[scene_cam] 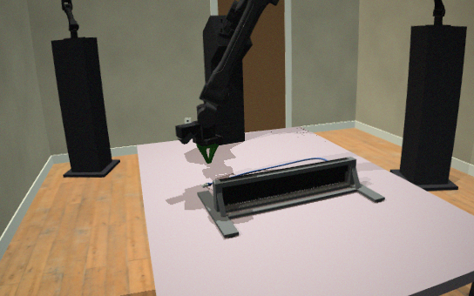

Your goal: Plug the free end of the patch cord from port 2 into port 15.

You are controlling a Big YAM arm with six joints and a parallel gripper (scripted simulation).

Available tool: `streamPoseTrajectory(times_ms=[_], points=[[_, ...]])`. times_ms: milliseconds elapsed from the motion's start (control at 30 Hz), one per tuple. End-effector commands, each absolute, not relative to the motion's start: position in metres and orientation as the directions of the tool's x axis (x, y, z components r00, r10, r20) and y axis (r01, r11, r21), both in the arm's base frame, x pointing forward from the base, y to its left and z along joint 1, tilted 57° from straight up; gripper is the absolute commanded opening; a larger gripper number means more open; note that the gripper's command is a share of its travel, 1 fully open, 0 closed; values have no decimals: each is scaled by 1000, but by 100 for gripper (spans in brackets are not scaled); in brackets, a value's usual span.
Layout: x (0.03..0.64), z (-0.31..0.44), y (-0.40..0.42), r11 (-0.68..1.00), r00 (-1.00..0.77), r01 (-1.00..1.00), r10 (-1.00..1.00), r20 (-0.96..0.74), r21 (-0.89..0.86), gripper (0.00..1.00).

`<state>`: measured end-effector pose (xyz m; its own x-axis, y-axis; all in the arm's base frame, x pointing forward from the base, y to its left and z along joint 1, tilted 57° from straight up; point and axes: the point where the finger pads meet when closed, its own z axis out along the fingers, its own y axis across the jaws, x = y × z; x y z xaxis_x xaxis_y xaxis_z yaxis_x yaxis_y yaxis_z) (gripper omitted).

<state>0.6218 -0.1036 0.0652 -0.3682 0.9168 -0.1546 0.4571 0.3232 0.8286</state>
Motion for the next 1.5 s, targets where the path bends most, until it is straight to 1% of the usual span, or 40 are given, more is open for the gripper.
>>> streamPoseTrajectory(times_ms=[0, 1467], points=[[623, 57, -96, 308, -369, 473, 920, -132, 825, 0], [620, 79, -97, 314, -358, 444, 921, -155, 839, 0]])
